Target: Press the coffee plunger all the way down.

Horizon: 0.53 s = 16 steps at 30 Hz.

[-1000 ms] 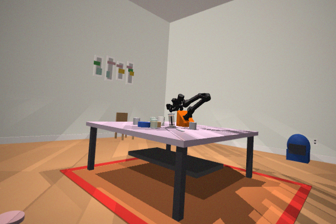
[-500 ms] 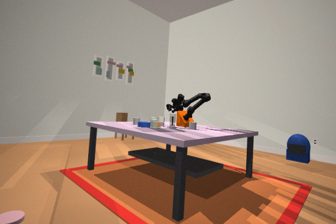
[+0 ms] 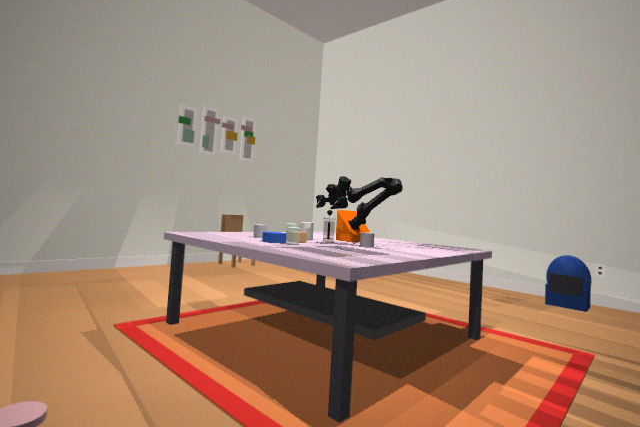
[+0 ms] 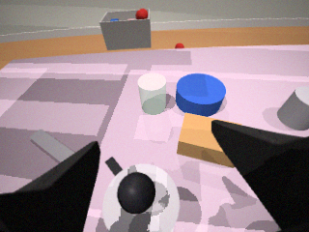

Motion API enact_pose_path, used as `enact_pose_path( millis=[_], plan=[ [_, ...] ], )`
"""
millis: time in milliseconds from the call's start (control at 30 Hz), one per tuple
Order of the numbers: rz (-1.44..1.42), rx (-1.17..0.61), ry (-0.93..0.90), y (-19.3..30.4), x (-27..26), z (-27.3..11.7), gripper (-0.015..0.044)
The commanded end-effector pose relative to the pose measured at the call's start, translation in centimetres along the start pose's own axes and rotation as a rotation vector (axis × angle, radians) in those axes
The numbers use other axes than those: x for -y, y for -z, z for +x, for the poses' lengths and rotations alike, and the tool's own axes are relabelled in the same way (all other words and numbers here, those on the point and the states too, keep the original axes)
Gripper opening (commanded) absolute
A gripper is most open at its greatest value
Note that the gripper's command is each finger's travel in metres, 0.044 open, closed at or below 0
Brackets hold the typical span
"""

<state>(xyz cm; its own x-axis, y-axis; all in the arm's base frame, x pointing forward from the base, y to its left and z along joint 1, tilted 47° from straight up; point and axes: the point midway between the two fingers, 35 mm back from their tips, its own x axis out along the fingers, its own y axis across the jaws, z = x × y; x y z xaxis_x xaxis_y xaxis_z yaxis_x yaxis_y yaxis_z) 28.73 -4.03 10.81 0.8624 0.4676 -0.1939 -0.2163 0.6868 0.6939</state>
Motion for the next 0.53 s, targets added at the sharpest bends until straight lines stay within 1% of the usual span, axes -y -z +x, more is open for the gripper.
enact_pose_path(
  millis=[0, 267, 500],
  plan=[
    [-0.011, -0.016, 0.007, -1.2, 0.3, -0.8, 0.044],
    [0.003, -0.054, -0.037, -4.0, -1.5, -4.5, 0.044],
    [0.005, -0.052, -0.043, -4.2, -1.8, -4.9, 0.044]
  ],
)
